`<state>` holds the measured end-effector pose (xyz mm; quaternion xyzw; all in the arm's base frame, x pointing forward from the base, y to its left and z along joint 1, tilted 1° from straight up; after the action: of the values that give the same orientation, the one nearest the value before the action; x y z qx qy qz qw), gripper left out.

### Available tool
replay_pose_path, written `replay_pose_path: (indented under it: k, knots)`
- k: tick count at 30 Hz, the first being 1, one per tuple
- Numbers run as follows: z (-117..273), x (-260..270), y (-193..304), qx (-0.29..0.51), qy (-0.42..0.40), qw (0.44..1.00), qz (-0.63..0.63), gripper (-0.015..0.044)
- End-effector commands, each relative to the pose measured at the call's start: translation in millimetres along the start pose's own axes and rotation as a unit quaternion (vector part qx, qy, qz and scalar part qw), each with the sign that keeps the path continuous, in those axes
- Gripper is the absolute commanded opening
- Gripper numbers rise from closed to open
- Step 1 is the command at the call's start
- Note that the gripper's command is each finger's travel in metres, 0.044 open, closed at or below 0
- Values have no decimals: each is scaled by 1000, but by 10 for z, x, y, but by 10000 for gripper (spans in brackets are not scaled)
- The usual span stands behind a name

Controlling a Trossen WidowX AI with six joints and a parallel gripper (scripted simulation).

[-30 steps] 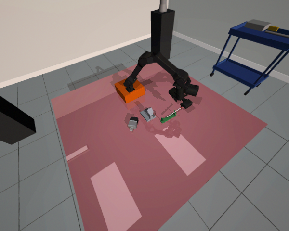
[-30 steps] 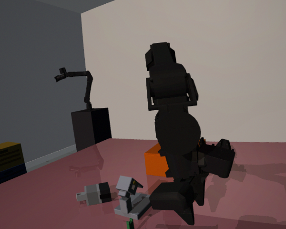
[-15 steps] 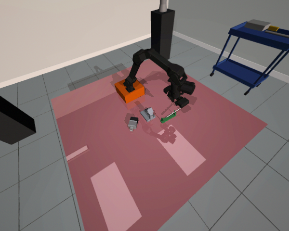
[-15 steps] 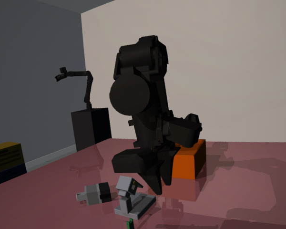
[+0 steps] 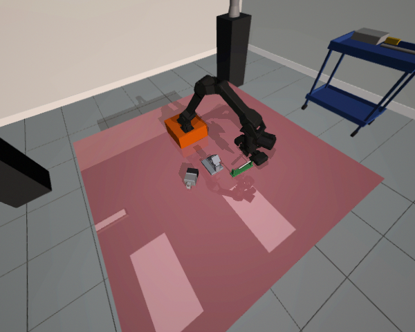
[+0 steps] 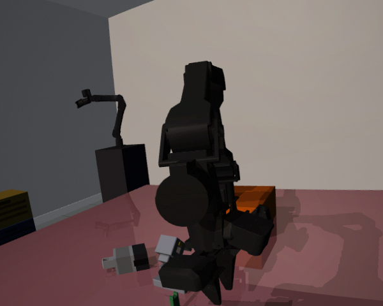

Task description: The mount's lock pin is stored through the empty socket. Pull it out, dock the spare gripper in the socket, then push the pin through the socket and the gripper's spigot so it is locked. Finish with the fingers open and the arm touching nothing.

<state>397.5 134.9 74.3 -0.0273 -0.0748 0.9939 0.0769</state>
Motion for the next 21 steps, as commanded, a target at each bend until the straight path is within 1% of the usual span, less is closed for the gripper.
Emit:
replay_pose_path:
  k: [1,21]
  knots:
    - [-64,6,20,3,0,1000,3,180]
    - [-388,12,75,3,-1,1000,3,180]
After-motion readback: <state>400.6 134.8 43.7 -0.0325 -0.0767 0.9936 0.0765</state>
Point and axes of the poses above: the point midway between the two fingers, 35 mm back from their tips, its own z axis back along the fingers, its own x axis across the jaws, y = z × x, the point moved 4 cm from there along z, back along the fingers, and after that the axes turned 5 degrees about -z, right-handed, at the moved point
